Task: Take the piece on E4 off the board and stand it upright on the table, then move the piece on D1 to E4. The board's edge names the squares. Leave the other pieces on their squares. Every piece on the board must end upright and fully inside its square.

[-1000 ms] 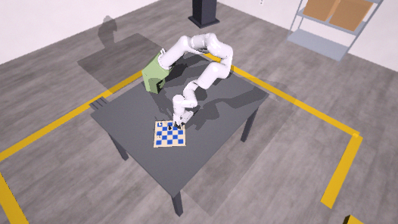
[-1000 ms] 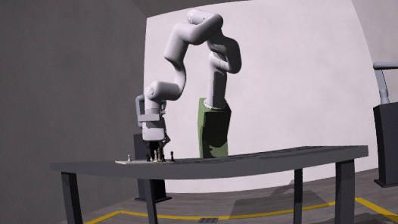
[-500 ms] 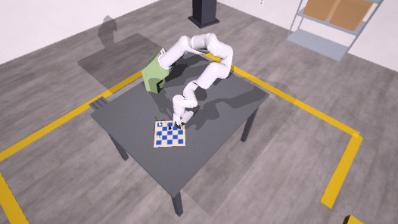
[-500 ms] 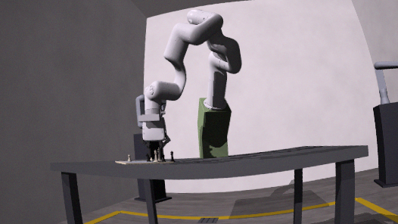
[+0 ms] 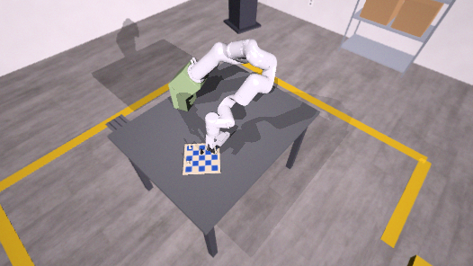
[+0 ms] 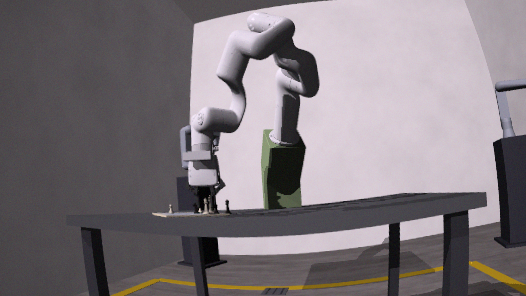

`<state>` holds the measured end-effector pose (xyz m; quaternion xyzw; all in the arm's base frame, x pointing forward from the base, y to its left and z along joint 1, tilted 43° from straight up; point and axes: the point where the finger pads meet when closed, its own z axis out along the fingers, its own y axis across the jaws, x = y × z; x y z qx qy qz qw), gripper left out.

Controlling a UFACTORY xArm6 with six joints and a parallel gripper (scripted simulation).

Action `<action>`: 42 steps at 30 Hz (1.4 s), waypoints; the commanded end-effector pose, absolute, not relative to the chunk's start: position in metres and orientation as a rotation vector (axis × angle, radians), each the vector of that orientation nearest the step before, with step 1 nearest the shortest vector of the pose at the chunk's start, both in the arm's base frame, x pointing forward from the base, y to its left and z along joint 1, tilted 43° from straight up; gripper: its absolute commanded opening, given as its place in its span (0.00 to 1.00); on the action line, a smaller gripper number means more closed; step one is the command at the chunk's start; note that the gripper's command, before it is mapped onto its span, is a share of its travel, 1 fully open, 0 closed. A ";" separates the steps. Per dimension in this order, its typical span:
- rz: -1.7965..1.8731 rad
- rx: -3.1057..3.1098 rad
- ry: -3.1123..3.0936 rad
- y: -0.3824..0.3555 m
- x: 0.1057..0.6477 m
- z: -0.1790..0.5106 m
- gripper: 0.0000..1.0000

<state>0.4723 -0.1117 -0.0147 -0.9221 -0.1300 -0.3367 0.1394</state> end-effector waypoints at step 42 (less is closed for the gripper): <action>-0.975 -2.666 -0.375 -0.116 0.466 -0.006 0.00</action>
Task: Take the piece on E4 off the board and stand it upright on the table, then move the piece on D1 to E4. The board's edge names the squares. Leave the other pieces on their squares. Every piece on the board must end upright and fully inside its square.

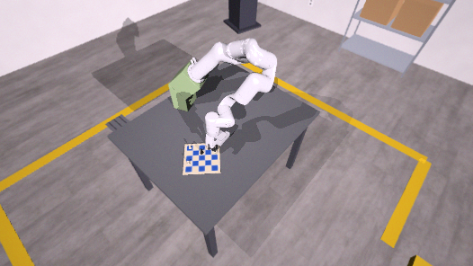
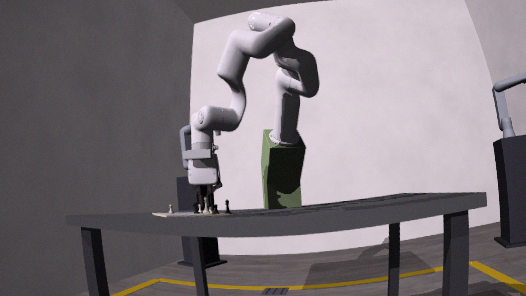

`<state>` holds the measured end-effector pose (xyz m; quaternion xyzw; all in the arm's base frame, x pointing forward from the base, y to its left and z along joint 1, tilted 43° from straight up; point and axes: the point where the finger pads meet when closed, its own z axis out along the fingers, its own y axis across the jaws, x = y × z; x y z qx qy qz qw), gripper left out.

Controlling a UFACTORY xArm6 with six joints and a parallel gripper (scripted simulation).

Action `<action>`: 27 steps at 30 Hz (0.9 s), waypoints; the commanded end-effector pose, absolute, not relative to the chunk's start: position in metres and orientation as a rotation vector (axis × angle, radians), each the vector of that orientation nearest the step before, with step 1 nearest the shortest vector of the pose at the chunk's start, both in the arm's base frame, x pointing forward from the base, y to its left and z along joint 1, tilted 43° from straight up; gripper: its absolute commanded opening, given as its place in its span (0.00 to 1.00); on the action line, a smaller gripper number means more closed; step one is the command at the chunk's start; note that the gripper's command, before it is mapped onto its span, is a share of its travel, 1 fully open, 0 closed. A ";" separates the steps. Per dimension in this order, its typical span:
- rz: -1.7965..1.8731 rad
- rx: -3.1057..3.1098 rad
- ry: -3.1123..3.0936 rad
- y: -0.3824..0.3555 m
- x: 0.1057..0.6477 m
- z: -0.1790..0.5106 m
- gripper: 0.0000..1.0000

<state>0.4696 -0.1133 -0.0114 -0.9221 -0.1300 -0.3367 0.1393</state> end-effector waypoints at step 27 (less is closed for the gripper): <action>-0.975 -2.666 -0.376 -0.147 0.414 0.059 0.00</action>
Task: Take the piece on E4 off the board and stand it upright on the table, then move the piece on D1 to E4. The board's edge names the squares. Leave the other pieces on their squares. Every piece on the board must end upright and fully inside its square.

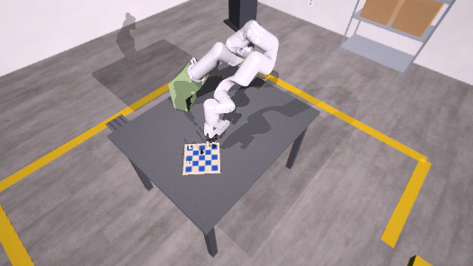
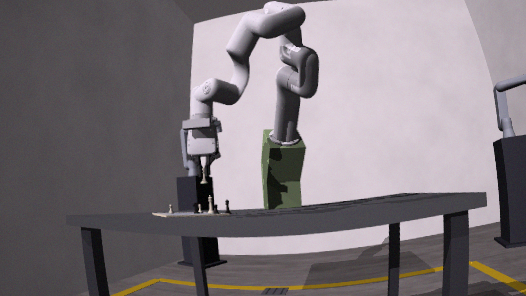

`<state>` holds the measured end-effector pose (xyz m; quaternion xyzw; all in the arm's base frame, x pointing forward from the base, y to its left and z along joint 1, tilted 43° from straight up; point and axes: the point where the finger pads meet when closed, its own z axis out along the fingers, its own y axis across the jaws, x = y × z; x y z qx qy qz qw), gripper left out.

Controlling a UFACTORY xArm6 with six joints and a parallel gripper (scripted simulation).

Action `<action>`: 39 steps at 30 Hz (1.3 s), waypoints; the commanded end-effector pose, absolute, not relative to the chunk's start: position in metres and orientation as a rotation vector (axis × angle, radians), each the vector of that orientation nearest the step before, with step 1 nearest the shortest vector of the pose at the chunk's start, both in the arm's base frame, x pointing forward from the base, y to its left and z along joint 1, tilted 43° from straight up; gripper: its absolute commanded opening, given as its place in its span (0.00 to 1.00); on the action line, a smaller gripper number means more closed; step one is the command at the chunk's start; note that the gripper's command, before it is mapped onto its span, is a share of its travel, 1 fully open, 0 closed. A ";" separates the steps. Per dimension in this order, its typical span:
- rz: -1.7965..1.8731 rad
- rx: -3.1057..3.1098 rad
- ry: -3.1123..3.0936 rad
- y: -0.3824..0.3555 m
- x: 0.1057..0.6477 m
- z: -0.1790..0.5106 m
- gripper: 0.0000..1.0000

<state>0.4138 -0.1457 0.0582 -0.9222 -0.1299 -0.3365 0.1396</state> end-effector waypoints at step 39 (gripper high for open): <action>-1.127 -2.576 -1.290 -0.202 0.343 -0.021 0.00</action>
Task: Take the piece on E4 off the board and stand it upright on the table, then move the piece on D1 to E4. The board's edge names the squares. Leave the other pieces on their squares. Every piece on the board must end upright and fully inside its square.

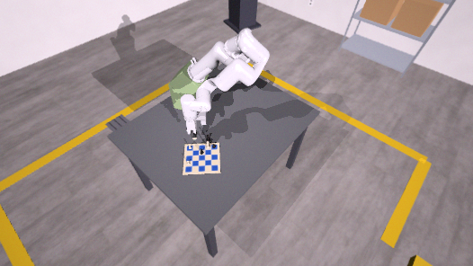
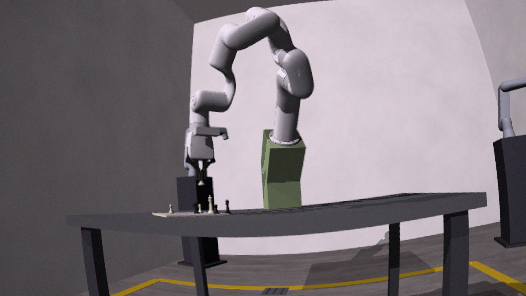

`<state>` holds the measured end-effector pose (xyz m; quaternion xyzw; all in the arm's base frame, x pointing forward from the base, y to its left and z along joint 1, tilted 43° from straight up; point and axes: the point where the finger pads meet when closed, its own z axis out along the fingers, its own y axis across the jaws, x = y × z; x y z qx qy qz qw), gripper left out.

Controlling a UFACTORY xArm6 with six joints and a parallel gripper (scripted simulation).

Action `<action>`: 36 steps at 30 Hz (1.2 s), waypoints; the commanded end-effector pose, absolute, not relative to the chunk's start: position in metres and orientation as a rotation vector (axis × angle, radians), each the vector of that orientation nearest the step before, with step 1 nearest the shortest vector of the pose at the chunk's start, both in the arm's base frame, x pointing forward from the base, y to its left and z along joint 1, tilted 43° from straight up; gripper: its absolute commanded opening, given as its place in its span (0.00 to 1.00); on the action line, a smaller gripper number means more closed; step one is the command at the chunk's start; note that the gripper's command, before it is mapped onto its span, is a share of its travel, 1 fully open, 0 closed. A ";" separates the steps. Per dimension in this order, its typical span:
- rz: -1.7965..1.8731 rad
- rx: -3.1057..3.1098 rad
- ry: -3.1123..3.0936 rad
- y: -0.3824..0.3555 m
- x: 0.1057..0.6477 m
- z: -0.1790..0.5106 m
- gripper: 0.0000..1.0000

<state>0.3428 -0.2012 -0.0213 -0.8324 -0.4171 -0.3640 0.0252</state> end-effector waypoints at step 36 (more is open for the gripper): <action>-1.126 -2.577 -1.291 -0.170 0.399 -0.094 0.00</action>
